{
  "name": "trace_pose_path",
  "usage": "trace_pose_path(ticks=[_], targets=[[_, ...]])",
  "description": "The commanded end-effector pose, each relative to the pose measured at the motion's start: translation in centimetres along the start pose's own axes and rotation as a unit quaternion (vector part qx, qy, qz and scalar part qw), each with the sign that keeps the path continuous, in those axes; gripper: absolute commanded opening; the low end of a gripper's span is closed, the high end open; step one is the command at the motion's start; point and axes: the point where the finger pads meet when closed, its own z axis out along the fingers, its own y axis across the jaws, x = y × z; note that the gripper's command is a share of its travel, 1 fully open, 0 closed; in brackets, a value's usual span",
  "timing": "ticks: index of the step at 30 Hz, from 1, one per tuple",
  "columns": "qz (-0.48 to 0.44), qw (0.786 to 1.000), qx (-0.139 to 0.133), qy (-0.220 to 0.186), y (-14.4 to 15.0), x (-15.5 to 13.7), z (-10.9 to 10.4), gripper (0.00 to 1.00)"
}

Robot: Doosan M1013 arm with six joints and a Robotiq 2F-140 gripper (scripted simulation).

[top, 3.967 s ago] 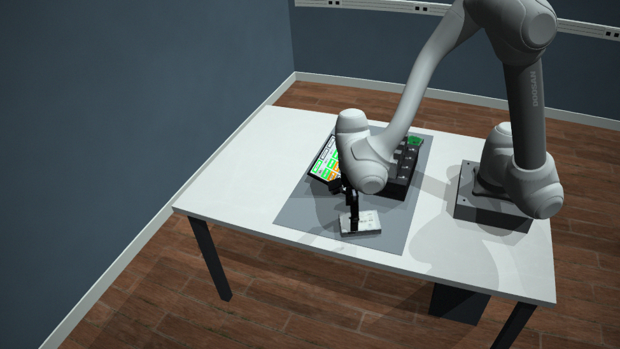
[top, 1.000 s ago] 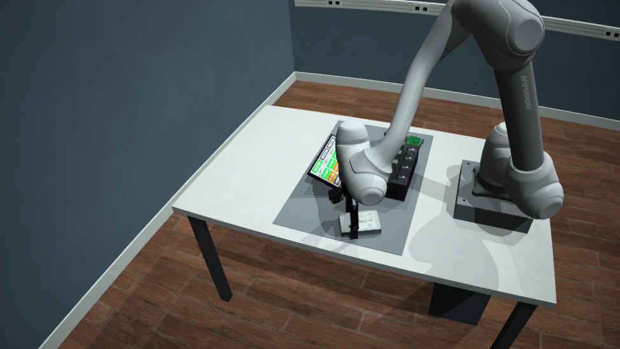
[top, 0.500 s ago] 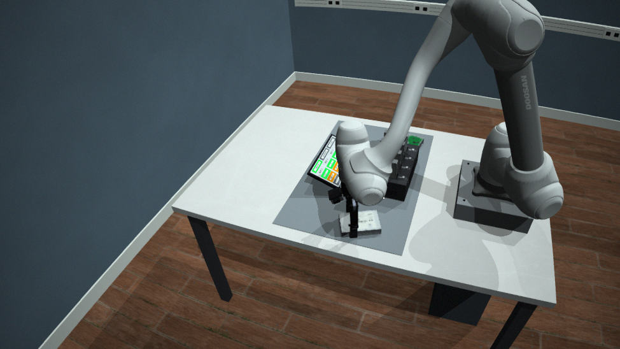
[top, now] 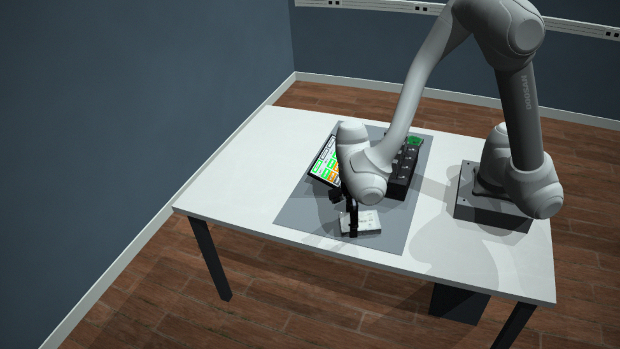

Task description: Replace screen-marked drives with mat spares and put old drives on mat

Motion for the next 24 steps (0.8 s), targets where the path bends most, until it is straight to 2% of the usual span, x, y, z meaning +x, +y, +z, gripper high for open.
trace_pose_path(ticks=[1, 18, 19, 24], targets=[[0.000, 1.000, 0.000, 0.001, -0.02, 0.05, -0.09, 0.71], [0.000, 1.000, 0.000, 0.001, -0.02, 0.05, -0.23, 0.70], [0.000, 1.000, 0.000, 0.001, -0.02, 0.05, -0.23, 0.10], [0.000, 1.000, 0.000, 0.001, -0.02, 0.05, -0.23, 0.10]])
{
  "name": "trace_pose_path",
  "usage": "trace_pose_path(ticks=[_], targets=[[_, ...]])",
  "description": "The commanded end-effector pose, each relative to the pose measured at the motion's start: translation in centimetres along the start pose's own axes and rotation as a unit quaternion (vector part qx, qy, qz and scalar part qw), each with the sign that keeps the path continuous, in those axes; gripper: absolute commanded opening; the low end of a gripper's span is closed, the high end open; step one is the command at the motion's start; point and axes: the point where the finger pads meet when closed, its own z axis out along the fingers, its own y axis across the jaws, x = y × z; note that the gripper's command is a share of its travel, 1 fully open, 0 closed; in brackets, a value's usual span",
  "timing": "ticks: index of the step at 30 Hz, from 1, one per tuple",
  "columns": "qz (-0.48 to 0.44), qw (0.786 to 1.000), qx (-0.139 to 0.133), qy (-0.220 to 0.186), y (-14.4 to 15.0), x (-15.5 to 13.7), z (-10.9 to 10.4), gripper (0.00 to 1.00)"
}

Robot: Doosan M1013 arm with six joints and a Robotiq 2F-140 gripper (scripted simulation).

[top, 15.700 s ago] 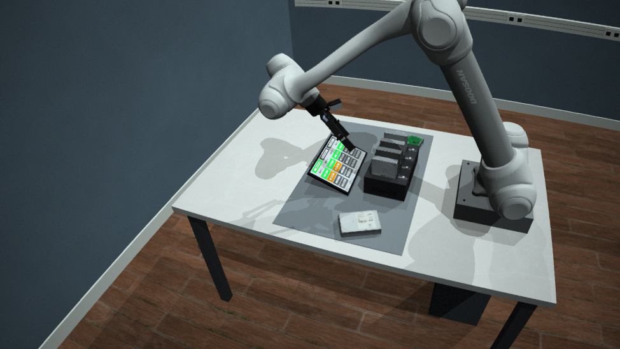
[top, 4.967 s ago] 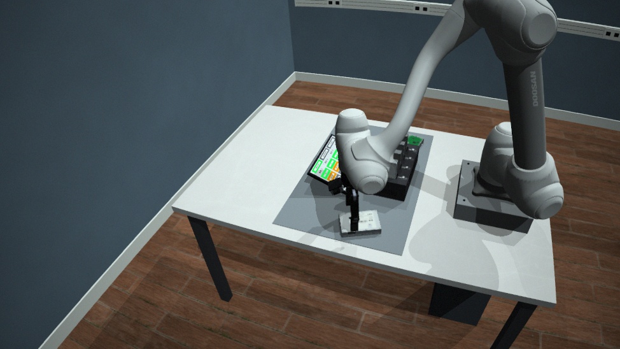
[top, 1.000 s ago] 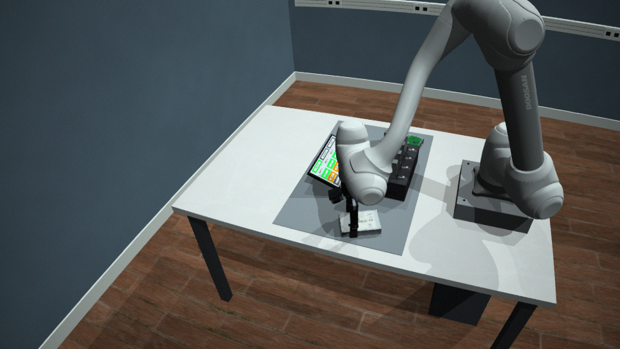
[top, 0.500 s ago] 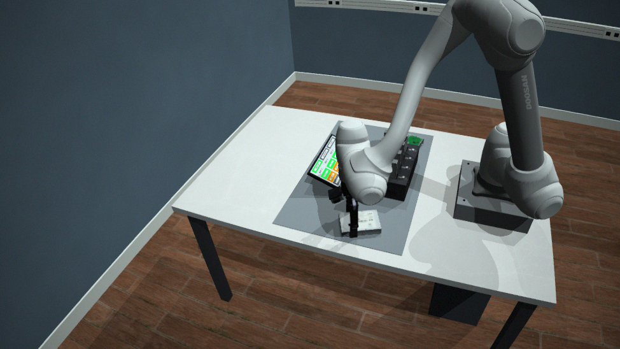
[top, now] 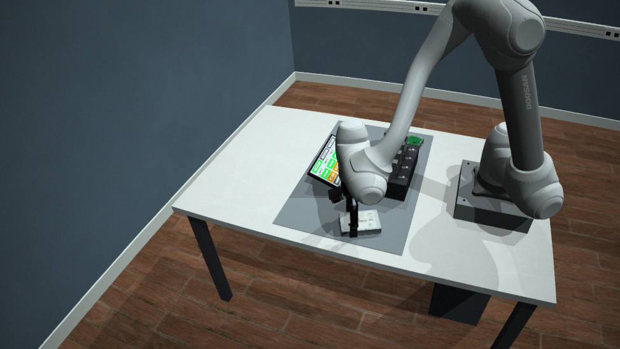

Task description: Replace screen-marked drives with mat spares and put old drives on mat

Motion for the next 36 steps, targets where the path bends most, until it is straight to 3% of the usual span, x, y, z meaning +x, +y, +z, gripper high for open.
trace_pose_path(ticks=[1, 22, 36], targets=[[0.000, 1.000, 0.000, 0.001, 0.0, 0.1, -0.1, 0.10], [0.000, 1.000, 0.000, 0.001, 0.0, 0.1, -0.2, 0.10], [0.000, 1.000, 0.000, 0.001, 0.0, 0.1, -1.6, 0.10]])
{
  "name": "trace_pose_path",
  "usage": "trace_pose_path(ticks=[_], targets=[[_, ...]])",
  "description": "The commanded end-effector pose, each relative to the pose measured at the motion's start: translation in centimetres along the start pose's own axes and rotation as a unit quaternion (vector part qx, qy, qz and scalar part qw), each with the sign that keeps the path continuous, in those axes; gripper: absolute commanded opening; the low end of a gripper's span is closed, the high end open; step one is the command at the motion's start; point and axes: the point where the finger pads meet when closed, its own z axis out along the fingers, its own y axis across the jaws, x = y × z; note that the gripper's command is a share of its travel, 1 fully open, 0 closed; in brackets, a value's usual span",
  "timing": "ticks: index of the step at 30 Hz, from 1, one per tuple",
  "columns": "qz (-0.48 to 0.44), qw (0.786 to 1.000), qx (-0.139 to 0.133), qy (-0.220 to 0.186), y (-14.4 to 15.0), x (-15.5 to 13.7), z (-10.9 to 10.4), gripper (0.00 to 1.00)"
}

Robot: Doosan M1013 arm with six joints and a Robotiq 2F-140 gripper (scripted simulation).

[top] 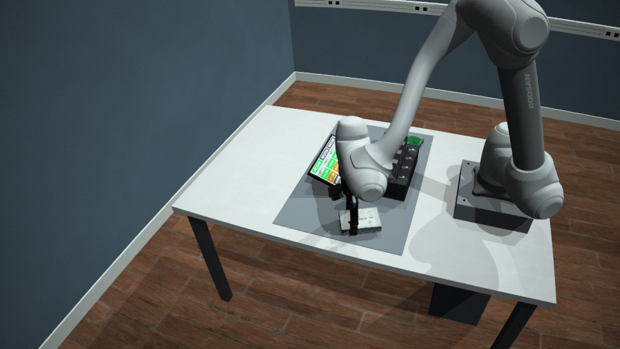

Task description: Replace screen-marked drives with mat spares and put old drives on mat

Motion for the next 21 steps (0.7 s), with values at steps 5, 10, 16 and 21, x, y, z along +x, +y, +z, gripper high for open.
trace_pose_path(ticks=[5, 10, 16, 21], targets=[[0.000, 1.000, 0.000, 0.001, 0.0, 0.1, -0.9, 0.10], [0.000, 1.000, 0.000, 0.001, 0.0, 0.1, -1.9, 0.10], [0.000, 1.000, 0.000, 0.001, 0.0, 0.0, -3.4, 0.10], [0.000, 1.000, 0.000, 0.001, 0.0, 0.0, -4.2, 0.10]])
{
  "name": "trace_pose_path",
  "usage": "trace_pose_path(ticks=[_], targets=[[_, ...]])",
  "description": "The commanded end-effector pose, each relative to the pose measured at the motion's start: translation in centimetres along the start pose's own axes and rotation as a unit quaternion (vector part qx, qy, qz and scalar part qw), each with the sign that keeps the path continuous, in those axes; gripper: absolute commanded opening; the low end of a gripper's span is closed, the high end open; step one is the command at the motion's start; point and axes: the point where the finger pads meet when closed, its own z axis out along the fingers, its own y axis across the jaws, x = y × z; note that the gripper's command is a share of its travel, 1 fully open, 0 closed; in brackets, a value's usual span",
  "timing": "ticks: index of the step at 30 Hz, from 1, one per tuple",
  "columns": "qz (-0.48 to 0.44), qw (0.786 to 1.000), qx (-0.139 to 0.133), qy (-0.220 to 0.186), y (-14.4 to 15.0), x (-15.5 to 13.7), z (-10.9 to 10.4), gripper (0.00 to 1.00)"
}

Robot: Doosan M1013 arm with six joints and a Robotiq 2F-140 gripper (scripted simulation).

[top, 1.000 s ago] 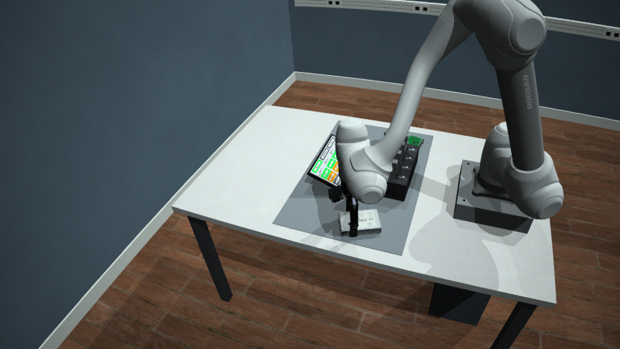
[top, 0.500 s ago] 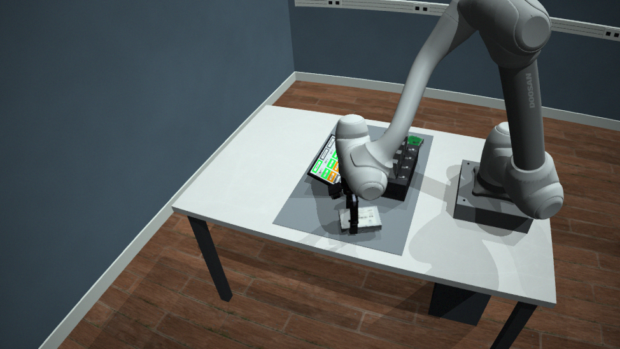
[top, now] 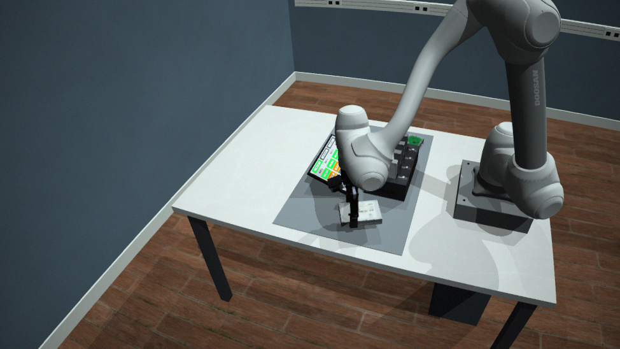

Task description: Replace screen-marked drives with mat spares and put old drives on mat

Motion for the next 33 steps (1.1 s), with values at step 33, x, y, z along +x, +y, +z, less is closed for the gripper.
trace_pose_path(ticks=[33], targets=[[0.000, 1.000, 0.000, 0.000, 0.0, 0.0, -11.7, 0.10]])
